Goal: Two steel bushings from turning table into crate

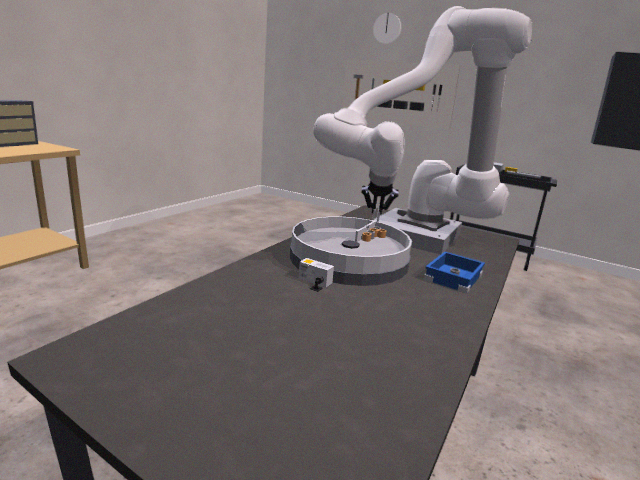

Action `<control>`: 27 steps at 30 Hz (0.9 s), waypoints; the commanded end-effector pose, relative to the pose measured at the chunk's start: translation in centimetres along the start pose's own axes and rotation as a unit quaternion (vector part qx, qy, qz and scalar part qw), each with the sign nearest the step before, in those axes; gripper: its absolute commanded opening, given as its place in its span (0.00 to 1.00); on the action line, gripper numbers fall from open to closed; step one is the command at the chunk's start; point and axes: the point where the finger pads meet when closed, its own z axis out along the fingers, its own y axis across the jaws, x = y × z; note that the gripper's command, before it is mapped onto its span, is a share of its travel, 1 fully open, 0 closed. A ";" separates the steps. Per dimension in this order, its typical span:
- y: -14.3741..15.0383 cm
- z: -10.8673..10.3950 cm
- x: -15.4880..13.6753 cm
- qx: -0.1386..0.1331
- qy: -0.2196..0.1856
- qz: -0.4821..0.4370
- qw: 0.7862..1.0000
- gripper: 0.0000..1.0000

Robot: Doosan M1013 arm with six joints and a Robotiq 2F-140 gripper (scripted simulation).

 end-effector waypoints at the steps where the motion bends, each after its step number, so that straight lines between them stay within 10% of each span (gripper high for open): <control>1: 0.0 0.0 0.0 0.000 0.000 0.000 1.000 0.06; 27: 0.0 1.7 -1.5 0.000 0.000 0.000 1.000 0.06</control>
